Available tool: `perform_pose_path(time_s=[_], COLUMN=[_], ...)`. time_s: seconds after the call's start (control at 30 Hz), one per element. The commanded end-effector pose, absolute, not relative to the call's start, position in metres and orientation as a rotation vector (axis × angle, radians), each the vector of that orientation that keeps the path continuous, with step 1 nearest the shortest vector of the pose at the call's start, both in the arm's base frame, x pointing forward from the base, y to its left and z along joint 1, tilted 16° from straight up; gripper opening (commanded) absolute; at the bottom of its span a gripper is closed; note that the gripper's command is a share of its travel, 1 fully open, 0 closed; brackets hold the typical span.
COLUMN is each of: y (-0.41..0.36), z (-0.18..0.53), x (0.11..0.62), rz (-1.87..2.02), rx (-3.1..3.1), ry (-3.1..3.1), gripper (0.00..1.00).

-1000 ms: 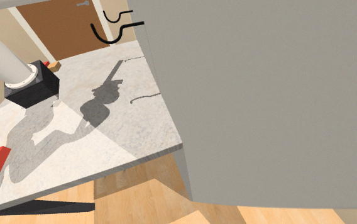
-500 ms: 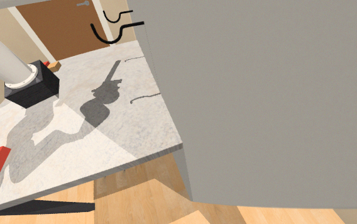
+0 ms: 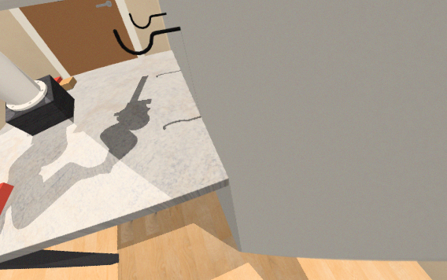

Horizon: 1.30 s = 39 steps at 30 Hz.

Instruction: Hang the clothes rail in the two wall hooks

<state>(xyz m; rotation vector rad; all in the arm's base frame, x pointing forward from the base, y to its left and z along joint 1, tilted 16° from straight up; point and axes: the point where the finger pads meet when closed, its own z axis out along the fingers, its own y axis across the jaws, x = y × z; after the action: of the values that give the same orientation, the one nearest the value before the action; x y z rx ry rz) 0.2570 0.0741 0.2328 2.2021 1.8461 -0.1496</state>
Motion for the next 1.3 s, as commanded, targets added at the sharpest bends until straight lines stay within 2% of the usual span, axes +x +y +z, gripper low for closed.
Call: perform_pose_path(time_s=[0.0,1.27], y=[0.0747,0.0747], z=[0.2341,0.2341], x=[0.2578,0.2578], rz=[-0.148,-0.180], rx=[2.184,2.023], ry=[1.869,2.053], gripper=[0.00,0.00])
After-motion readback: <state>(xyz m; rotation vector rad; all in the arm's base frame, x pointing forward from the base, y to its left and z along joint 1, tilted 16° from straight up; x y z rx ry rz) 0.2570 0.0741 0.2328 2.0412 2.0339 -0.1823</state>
